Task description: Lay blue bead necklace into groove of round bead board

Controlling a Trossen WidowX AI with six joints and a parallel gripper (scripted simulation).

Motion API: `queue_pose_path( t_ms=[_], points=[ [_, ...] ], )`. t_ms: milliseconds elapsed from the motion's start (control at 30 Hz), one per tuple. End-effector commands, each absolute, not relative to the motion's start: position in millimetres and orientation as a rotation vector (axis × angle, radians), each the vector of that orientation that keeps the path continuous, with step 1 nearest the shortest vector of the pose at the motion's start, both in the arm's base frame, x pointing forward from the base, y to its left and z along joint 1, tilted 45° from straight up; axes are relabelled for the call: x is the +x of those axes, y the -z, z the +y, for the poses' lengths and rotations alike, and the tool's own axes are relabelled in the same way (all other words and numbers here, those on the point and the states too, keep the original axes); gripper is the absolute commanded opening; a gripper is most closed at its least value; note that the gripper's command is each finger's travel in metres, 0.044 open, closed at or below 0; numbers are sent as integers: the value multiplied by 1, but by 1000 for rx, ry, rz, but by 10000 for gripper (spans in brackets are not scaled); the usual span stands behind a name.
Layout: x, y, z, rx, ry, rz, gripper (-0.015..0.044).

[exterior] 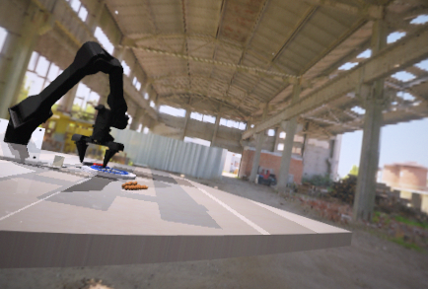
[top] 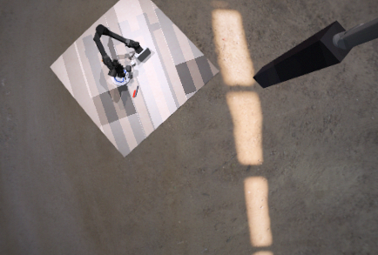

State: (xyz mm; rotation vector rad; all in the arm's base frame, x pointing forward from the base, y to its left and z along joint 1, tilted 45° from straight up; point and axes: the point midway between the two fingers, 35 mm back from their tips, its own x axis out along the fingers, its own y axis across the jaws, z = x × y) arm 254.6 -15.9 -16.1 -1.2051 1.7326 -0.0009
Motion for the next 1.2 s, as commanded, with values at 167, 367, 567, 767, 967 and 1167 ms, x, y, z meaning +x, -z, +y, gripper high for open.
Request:
queue_pose_path(
  t_ms=[167,367,567,767,967,1167],
  points=[
    [255,15,-14,-1199,3,1731,440],
    [255,15,-14,-1199,3,1731,440],
    [261,6,-2,-1053,169,1687,335],
    [266,-4,11,-904,329,1634,177],
    [266,-3,10,-904,329,1634,120],
    [267,2,5,-898,329,1630,120]
  ],
)
